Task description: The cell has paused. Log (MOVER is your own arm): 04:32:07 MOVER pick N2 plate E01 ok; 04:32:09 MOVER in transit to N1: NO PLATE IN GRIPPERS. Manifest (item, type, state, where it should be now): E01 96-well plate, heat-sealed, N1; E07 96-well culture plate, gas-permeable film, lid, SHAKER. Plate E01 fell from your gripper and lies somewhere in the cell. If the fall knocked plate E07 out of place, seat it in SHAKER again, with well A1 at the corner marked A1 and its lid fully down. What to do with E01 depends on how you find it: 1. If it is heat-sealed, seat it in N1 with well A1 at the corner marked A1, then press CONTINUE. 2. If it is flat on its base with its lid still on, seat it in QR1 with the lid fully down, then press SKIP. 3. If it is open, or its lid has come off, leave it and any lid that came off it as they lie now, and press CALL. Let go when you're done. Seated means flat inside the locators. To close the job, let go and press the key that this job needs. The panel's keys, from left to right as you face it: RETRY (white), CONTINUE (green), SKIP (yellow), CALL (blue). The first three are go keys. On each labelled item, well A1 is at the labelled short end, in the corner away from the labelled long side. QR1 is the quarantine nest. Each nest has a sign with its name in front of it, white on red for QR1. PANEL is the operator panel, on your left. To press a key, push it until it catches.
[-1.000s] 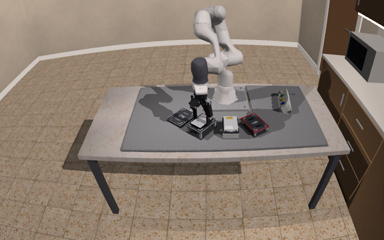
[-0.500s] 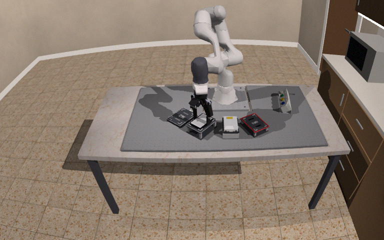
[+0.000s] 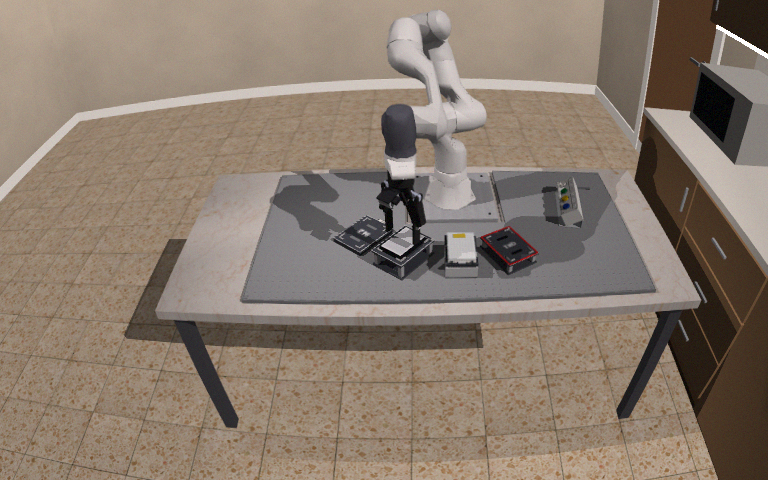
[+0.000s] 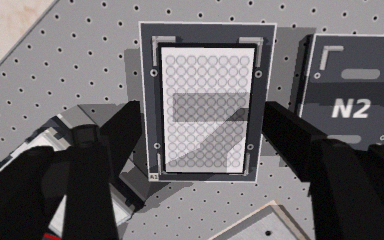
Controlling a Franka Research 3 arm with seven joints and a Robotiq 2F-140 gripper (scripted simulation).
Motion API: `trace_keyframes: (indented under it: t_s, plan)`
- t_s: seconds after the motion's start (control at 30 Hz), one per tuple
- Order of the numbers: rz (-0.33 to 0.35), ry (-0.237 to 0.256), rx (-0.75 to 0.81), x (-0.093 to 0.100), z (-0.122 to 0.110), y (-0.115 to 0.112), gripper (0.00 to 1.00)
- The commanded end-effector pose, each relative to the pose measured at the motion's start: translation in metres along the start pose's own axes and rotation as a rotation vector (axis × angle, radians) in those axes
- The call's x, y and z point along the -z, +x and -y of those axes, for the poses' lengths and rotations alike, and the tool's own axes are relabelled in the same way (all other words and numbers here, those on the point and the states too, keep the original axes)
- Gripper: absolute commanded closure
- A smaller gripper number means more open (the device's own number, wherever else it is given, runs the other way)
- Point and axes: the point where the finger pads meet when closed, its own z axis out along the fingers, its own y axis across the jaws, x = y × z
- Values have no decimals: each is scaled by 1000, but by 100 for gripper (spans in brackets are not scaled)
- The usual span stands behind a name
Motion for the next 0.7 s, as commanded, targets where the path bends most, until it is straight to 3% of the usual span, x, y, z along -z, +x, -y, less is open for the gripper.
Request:
trace_keyframes:
  t_s: [0.0, 0.37, 0.67]
  plan:
    - [18, -10, -4, 5, -4, -6, 30]
    - [18, -10, -4, 35, -4, -5, 30]
    - [18, -10, -4, 42, -3, -5, 30]
